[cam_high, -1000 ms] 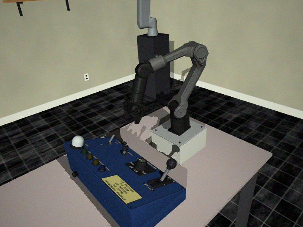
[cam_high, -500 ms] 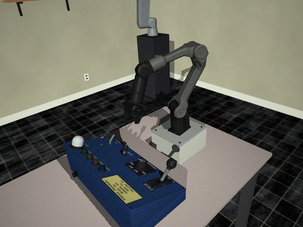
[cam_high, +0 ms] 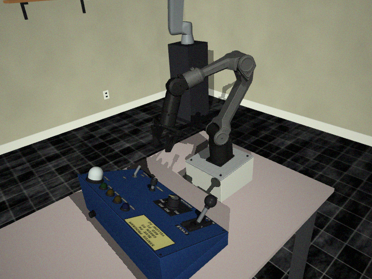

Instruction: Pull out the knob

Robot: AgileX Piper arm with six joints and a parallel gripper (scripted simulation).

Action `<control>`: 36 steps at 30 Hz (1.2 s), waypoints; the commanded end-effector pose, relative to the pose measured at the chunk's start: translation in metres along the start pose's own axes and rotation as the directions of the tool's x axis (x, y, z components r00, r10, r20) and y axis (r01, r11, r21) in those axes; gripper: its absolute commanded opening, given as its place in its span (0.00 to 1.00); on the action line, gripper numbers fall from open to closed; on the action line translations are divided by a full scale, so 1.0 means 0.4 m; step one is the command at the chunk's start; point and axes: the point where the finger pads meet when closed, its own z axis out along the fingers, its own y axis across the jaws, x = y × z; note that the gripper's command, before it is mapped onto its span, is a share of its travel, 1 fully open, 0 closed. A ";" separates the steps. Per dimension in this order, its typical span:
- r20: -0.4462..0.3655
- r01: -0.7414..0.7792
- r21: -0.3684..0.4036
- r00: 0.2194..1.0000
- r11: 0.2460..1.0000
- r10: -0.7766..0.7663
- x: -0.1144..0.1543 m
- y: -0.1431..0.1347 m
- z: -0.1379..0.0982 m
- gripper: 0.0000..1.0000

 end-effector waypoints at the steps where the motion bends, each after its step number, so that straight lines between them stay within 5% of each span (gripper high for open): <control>1: 0.001 -0.001 0.001 1.000 1.000 0.001 -0.001 -0.001 0.000 0.94; 28: 0.000 -0.001 0.001 1.000 1.000 0.001 -0.001 -0.001 0.011 0.94; 36: 0.000 -0.001 0.001 1.000 1.000 0.001 -0.002 0.000 0.058 0.94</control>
